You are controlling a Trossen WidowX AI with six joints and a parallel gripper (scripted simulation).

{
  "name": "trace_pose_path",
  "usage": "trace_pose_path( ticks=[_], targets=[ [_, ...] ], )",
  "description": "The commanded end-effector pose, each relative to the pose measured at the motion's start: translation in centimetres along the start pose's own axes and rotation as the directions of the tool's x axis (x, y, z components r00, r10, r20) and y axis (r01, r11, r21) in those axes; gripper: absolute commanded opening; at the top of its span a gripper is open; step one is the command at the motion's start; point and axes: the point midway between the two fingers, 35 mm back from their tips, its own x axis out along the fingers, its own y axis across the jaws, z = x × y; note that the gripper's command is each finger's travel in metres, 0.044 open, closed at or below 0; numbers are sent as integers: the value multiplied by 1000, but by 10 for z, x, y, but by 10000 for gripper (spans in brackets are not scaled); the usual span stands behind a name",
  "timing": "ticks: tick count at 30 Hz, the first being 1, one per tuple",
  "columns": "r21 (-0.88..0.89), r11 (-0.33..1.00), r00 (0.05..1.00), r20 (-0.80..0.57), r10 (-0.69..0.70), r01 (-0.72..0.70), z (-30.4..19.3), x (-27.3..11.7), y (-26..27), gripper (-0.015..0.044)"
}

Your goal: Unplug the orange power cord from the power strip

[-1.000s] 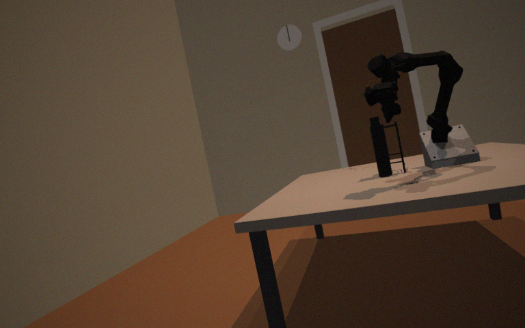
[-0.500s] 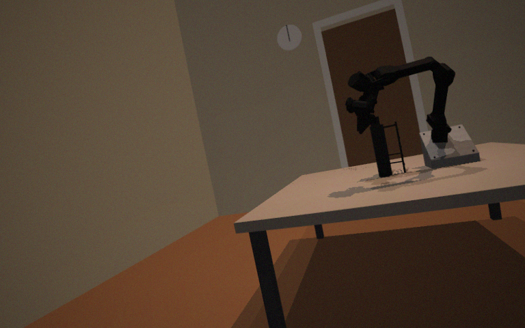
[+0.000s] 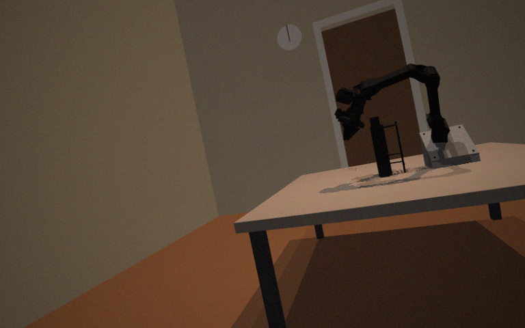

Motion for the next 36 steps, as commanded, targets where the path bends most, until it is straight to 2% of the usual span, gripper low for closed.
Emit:
trace_pose_path(
  ticks=[1,7,13,15,18,20,22,36],
  targets=[
    [69,994,996,9,-84,83,20,8,-55,160],
    [278,942,981,-10,-195,190,37,5,-141,160],
    [542,790,958,-142,-250,287,15,2,-205,160],
    [652,681,943,-215,-254,333,-1,-1,-230,160],
    [797,443,912,-343,-227,410,-32,-8,-268,160],
    [849,264,888,-421,-184,457,-55,-14,-287,160],
    [862,146,873,-466,-146,485,-70,-18,-297,160],
    [863,132,871,-471,-141,488,-70,-18,-298,160]
  ],
)
